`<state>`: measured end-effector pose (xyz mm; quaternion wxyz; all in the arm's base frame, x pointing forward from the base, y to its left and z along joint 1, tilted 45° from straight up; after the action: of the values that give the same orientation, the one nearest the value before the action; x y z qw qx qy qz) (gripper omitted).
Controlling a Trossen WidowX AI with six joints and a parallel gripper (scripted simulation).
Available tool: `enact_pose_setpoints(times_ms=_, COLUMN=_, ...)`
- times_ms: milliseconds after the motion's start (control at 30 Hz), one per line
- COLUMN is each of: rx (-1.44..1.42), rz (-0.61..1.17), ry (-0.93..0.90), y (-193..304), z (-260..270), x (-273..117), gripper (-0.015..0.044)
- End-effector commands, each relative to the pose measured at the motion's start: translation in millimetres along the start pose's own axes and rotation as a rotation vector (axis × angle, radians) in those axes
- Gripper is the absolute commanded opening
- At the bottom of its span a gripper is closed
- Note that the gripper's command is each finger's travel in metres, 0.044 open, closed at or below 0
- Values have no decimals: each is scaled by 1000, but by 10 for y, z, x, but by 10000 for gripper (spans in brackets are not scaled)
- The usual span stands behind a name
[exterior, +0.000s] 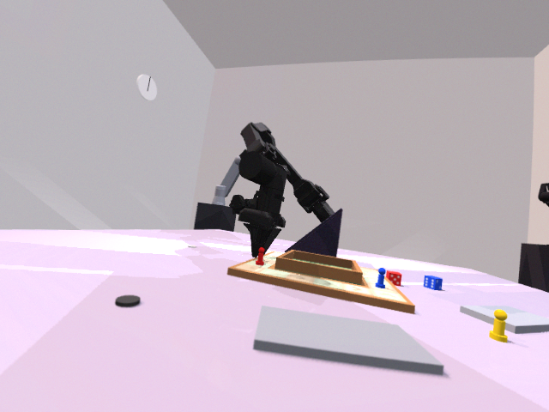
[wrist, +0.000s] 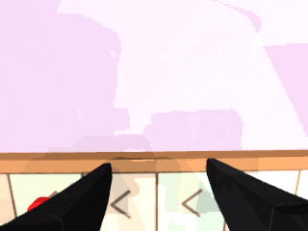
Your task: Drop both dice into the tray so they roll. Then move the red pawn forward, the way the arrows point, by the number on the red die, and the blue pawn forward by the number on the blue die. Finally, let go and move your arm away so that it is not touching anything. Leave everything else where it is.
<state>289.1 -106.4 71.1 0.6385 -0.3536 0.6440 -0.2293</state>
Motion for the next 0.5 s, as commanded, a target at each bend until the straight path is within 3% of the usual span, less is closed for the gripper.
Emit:
enact_pose_setpoints(times_ms=0, rx=-333, rz=63, ry=-45, y=627, z=262, x=-149, gripper=275)
enact_pose_setpoints(times_ms=133, rx=-527, rz=86, ry=-85, y=1074, z=352, x=-291, gripper=275)
enact_pose_setpoints(times_ms=467, rx=-563, rz=90, ry=-91, y=1152, z=361, x=-314, gripper=275)
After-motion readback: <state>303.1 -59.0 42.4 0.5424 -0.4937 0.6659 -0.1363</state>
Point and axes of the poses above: the point midway between the two fingers, 35 mm back from their tips, its own x axis out along the fingers, its own z axis across the jaws, y = z × x, the point moved 4 cm from there along -x, back along the fingers, and after that the axes turned 6 degrees about -x, right-handed, at the moved point
